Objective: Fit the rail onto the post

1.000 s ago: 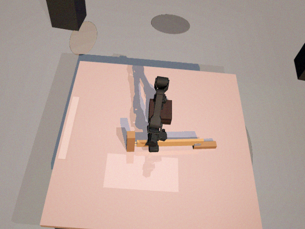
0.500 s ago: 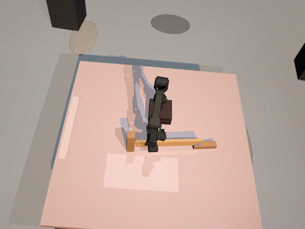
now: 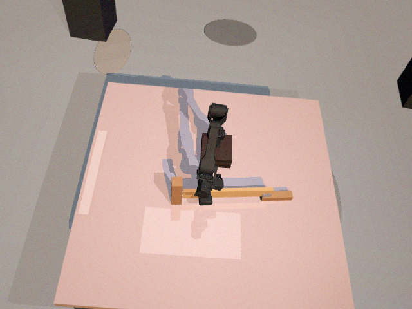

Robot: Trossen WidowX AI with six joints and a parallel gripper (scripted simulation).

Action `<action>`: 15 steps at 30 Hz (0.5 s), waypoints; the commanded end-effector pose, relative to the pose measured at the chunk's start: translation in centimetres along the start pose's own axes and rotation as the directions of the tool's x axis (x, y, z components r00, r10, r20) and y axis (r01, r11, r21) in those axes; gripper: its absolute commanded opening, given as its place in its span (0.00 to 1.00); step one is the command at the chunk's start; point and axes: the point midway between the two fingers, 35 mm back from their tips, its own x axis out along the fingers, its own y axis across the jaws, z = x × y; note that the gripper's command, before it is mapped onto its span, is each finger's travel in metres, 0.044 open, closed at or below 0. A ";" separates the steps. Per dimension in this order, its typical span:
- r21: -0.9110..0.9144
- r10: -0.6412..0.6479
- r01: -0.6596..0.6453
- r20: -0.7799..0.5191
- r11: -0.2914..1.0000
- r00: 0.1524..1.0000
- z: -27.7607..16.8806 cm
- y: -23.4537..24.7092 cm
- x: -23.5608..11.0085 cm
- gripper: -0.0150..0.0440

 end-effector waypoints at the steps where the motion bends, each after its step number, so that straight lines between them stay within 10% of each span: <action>1: -0.003 -0.008 0.008 -0.001 1.000 1.000 -0.2 -0.3 -0.2 0.25; 15: -0.003 -0.008 0.008 -0.001 1.000 1.000 -0.6 -0.3 -0.2 0.25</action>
